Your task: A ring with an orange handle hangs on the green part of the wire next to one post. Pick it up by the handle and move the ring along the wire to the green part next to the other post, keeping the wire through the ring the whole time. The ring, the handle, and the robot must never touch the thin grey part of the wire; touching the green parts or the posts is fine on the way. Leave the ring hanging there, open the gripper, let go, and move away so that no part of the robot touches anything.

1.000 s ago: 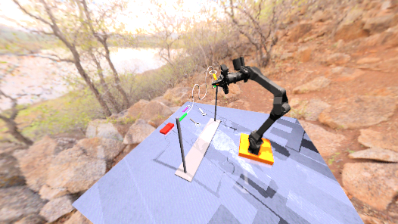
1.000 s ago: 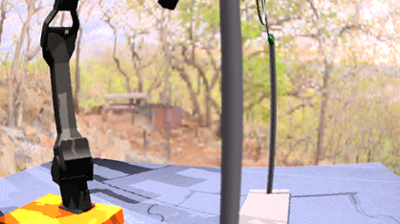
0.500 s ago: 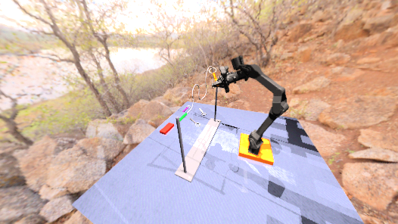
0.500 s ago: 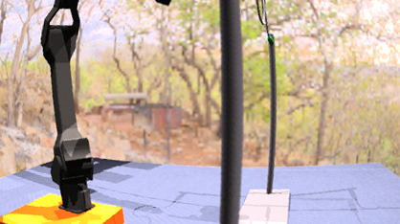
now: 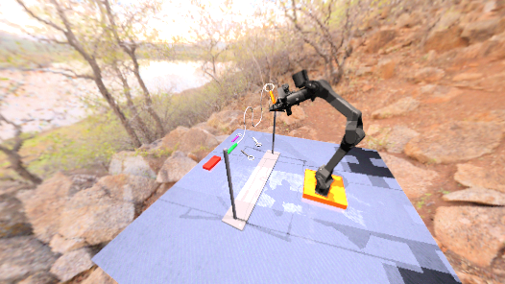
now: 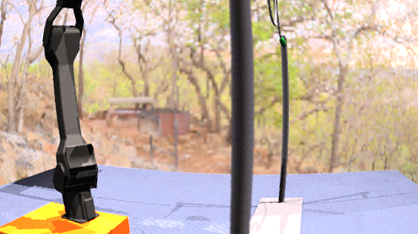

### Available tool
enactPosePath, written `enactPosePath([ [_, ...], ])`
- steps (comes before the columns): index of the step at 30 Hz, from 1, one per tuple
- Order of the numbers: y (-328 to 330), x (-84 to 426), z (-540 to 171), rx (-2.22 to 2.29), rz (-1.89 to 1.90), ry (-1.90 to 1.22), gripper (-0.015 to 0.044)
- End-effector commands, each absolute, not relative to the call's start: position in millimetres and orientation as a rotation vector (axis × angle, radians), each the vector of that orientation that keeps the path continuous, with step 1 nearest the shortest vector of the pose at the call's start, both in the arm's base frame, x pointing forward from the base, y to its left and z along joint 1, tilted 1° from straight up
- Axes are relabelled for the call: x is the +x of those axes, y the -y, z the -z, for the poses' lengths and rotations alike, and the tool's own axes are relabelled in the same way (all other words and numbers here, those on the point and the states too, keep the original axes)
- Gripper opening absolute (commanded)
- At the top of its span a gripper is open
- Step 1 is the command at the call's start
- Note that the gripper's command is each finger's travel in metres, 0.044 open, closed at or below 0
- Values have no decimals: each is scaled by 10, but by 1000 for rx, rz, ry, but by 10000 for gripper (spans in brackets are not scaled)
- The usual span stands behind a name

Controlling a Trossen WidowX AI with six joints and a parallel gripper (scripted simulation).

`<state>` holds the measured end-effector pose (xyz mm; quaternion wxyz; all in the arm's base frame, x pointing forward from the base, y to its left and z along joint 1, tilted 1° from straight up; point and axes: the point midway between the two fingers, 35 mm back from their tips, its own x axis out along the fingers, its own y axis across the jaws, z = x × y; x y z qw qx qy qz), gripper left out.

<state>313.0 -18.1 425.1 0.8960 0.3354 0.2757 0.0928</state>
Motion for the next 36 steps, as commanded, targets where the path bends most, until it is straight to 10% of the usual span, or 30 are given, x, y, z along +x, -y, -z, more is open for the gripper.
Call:
enactPosePath([
  [1,194,3131,-4260,637,-176,-565,-150],
  [36,367,3146,-4175,144,-21,-538,-150],
])
